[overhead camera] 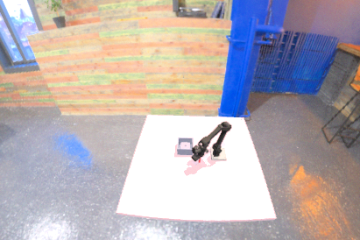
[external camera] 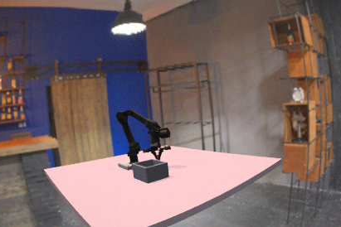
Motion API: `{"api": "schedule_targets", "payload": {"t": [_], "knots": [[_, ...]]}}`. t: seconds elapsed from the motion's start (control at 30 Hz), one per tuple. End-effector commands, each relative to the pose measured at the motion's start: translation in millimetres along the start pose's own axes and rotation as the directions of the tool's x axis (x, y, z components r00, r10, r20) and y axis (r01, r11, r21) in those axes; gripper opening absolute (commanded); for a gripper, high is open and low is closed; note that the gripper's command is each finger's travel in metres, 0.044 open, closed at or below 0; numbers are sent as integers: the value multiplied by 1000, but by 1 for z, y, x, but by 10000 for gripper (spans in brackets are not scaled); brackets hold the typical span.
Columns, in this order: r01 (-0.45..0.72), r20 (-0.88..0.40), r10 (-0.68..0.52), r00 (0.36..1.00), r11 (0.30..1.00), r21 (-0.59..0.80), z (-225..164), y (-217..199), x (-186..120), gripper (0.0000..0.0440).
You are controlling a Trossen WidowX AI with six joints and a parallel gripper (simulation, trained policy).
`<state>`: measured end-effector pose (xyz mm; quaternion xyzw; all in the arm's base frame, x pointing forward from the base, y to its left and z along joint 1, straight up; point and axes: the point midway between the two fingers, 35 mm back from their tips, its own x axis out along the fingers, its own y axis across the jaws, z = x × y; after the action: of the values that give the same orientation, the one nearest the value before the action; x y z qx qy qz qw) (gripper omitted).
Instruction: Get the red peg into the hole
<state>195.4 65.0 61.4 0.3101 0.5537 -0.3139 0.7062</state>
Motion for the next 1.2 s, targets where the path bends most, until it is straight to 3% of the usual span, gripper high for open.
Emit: {"api": "schedule_targets", "payload": {"t": [0.0, 0.57, 1.17], "knots": [[-14, 37, 15, 999, 1000, -22, 11, 2, -12, 0], [-10, 158, 11, 987, 1000, -7, 79, 7, -63, 0], [11, 198, -34, 980, 993, 117, 152, -7, -64, 0]]}}
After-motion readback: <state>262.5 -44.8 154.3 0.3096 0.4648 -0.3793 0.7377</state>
